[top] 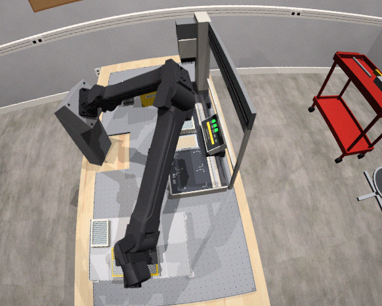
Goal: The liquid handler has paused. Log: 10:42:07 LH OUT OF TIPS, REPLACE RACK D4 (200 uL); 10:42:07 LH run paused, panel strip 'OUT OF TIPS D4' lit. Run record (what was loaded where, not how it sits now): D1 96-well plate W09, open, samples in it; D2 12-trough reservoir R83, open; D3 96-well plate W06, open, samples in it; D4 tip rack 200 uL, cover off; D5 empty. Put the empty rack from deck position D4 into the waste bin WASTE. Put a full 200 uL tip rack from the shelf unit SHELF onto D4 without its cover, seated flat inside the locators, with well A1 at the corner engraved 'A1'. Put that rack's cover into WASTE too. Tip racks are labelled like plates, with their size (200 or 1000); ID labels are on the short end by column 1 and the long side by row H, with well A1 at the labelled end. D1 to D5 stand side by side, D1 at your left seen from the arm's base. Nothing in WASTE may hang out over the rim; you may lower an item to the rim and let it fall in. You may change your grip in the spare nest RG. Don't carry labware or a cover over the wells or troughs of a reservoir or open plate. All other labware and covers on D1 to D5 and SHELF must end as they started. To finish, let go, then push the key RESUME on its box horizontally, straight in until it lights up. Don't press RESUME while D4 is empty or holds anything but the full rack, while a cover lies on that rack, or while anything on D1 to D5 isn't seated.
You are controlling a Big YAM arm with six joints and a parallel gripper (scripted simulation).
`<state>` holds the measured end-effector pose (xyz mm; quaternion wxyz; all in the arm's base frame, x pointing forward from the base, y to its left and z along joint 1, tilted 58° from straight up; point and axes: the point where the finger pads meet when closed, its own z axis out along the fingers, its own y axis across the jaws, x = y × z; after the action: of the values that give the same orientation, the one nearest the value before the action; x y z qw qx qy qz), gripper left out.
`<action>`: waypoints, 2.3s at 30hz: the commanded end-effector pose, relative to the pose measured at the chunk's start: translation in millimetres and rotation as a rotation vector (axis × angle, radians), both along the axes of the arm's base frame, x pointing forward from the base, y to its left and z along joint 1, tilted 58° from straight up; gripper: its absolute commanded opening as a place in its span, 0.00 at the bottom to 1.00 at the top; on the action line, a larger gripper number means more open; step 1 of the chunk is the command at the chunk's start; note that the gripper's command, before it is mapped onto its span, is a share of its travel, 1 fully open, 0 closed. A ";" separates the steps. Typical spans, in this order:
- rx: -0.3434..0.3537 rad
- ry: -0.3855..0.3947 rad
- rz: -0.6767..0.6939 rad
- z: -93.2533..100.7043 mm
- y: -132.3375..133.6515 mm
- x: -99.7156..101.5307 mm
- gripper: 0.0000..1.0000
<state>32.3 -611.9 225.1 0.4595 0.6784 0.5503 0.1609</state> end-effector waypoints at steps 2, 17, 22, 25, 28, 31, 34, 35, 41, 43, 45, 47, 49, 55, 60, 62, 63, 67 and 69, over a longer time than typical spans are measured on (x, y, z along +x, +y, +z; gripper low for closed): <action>0.021 -0.008 0.002 -12.3 -4.7 14.2 1.00; 0.020 -0.007 0.002 -23.2 -14.4 30.1 1.00; 0.021 -0.007 0.002 -28.1 -17.6 36.2 1.00; 0.013 -0.007 0.001 -25.1 -18.7 38.2 1.00; 0.012 -0.007 -0.018 -26.5 -21.7 28.2 1.00; 0.017 -0.007 0.002 -32.8 -23.6 44.7 1.00; 0.014 -0.007 0.002 -34.0 -26.7 48.3 1.00; 0.013 -0.007 0.002 -34.3 -27.8 49.5 1.00; -0.003 -0.006 -0.002 -31.1 -34.8 54.1 1.00; -0.003 -0.006 -0.002 -31.1 -34.8 54.1 1.00; -0.011 -0.005 -0.015 -28.8 -38.3 48.0 1.00; -0.004 -0.006 0.002 -35.0 -40.2 61.5 1.00; -0.007 -0.006 0.002 -35.4 -42.5 63.9 1.00; -0.007 -0.006 0.002 -41.0 -46.7 71.4 1.00; -0.007 -0.006 -0.005 -43.6 -49.5 70.3 1.00; -0.032 -0.005 -0.009 -29.2 -49.9 70.5 1.00; -0.017 -0.006 0.002 -39.9 -50.4 78.8 1.00; -0.006 -0.006 0.002 -50.2 -53.7 83.8 1.00; -0.006 -0.007 0.002 -52.1 -55.1 86.2 1.00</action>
<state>106.3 -656.3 170.7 0.4590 0.6789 0.5497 0.1617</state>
